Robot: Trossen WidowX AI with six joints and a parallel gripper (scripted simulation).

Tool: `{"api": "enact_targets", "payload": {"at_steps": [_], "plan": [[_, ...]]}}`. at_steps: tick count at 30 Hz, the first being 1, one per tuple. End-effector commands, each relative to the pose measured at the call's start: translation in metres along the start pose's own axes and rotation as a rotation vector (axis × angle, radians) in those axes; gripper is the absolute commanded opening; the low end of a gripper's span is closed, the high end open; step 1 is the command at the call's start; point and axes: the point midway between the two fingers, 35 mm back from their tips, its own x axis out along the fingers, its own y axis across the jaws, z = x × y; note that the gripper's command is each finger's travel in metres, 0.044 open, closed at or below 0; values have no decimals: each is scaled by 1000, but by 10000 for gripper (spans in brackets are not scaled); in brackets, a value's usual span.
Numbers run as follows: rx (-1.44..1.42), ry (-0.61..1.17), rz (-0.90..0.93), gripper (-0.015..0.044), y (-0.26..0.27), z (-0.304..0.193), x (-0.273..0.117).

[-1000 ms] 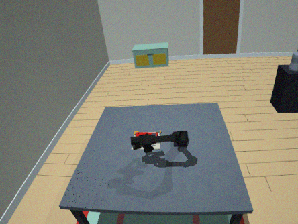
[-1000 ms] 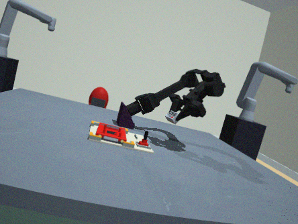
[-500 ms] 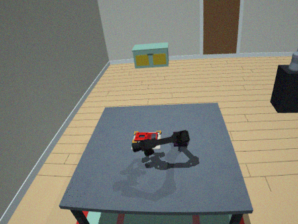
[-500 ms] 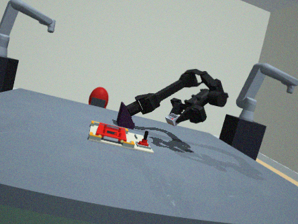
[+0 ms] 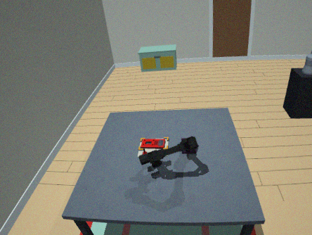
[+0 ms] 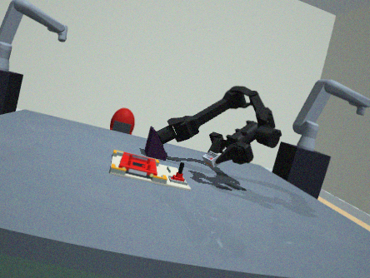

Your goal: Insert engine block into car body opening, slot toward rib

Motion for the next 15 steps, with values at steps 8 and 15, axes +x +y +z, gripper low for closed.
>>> {"api": "enact_targets", "payload": {"at_steps": [8, 15], "plan": [[4, 3, 2, 0, 1, 20, 18], [4, 2, 2, 0, 1, 33, 29]]}}
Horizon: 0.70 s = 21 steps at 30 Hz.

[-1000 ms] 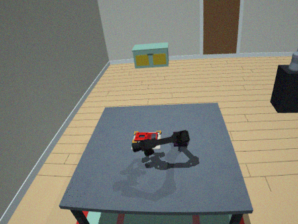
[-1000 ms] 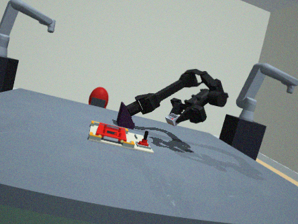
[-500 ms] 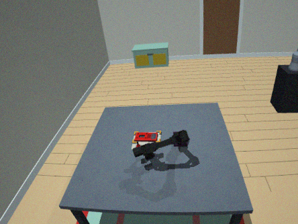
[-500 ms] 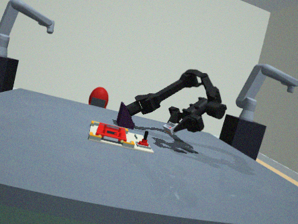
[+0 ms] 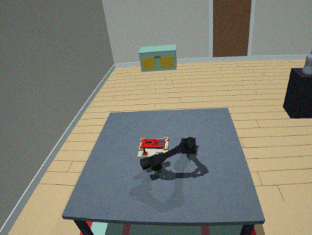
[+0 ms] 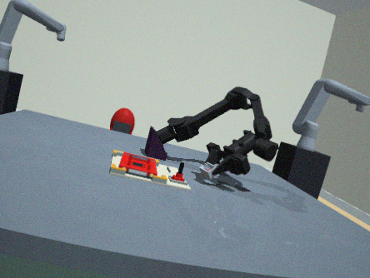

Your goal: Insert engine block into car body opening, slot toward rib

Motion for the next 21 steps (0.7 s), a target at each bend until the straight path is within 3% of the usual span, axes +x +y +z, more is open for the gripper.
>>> {"api": "enact_targets", "payload": {"at_steps": [1, 13, 21], "plan": [[4, 5, 2, 0, 1, 6, 7], [4, 4, 2, 0, 0, 18, 17], [6, 18, -1, 210, 0, 16, 16]]}}
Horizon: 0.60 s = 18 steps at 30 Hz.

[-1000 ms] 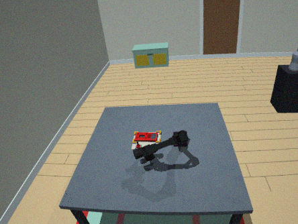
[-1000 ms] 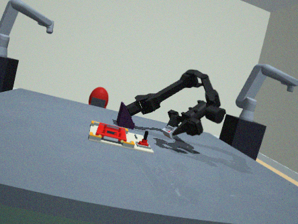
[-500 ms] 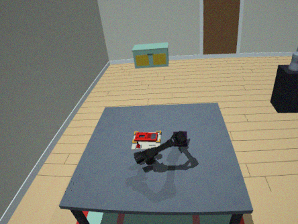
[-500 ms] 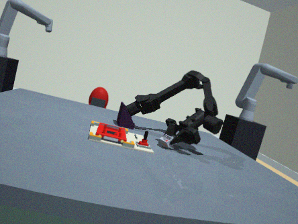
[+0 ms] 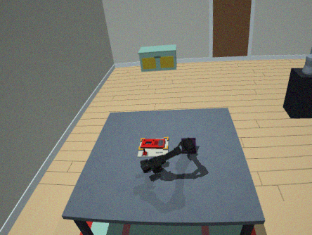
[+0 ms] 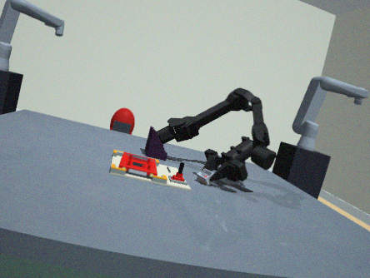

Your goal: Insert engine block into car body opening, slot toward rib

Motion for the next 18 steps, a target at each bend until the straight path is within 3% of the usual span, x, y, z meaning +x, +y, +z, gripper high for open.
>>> {"api": "enact_targets", "payload": {"at_steps": [1, 9, 18], "plan": [[-2, -1, 0, 236, 0, 1, 0], [-2, -1, 0, 440, 0, 1, 0], [-5, -15, 4, 440, 0, -1, -14]]}}
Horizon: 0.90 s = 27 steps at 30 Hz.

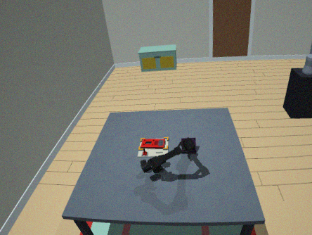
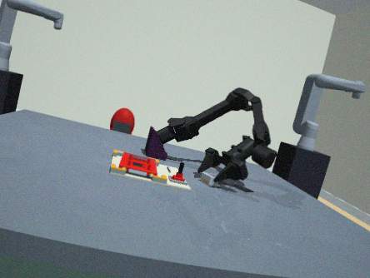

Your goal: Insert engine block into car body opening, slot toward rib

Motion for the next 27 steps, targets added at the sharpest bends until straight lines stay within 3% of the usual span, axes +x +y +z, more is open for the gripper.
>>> {"api": "enact_targets", "payload": {"at_steps": [1, 8, 27], "plan": [[-6, -11, -5, 440, -2, 0, -13], [-6, -11, -6, 440, -2, -3, -39], [0, -9, -13, 440, -3, -3, -37]]}}
